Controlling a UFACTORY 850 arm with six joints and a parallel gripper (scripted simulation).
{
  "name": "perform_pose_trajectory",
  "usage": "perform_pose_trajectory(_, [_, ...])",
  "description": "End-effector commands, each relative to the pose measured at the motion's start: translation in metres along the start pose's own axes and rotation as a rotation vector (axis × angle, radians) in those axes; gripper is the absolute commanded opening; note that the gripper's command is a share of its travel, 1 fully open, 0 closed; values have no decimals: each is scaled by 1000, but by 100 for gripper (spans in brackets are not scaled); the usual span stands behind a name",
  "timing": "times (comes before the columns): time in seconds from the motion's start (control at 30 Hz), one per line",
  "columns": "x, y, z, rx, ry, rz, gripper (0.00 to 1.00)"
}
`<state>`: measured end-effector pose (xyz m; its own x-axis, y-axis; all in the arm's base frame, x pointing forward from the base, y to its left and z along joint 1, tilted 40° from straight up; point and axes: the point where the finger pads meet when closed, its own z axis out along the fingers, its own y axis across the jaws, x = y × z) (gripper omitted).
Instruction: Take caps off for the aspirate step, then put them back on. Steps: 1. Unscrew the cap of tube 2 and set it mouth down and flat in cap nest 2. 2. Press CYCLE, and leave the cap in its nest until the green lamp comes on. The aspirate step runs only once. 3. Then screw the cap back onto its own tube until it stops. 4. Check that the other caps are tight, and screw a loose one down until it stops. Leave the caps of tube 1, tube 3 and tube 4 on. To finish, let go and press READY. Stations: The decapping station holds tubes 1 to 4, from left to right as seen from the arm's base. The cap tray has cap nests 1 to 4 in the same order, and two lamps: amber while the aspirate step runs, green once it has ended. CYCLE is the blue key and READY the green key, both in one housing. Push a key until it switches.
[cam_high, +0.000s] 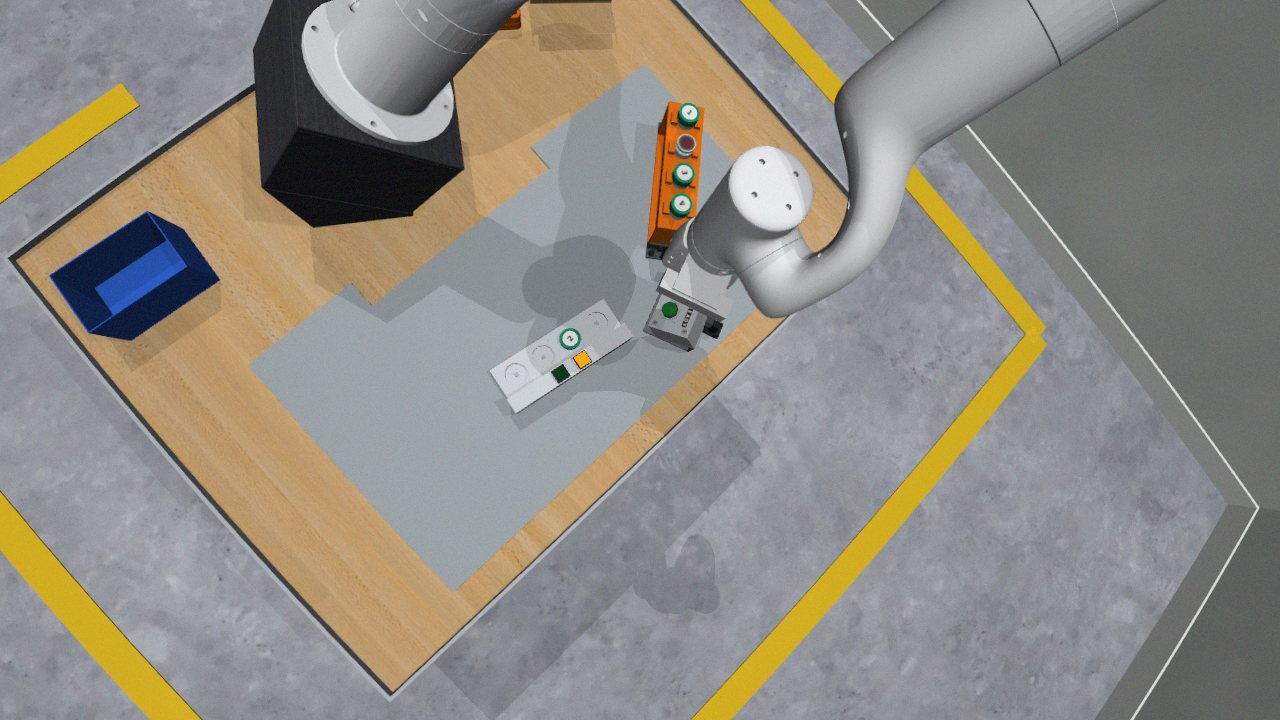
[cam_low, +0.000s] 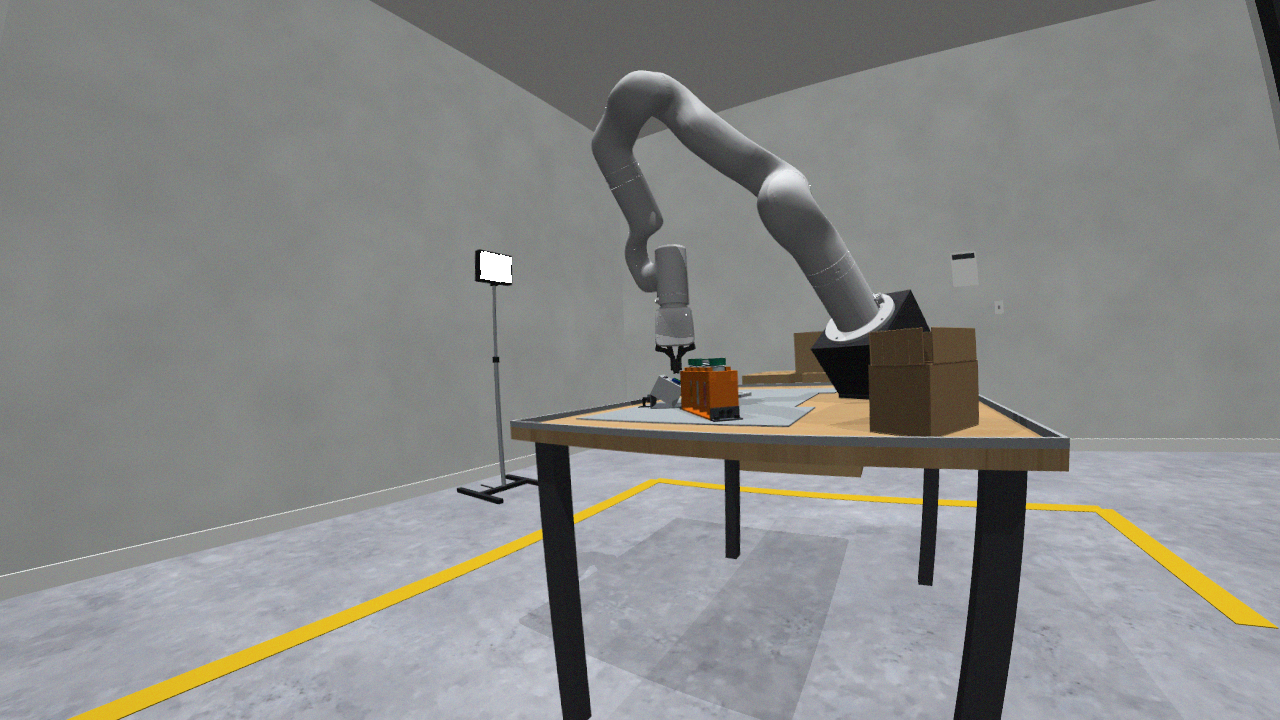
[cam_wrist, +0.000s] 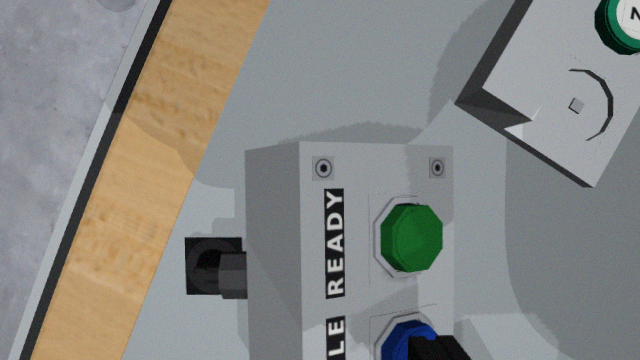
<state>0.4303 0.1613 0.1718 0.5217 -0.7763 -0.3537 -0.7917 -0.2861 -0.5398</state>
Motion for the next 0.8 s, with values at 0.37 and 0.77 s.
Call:
perform_pose_trajectory(0.37, [18,17,-10,0,0,-250,100])
perform_pose_trajectory(0.77, [60,58,-7,0,0,-833,100])
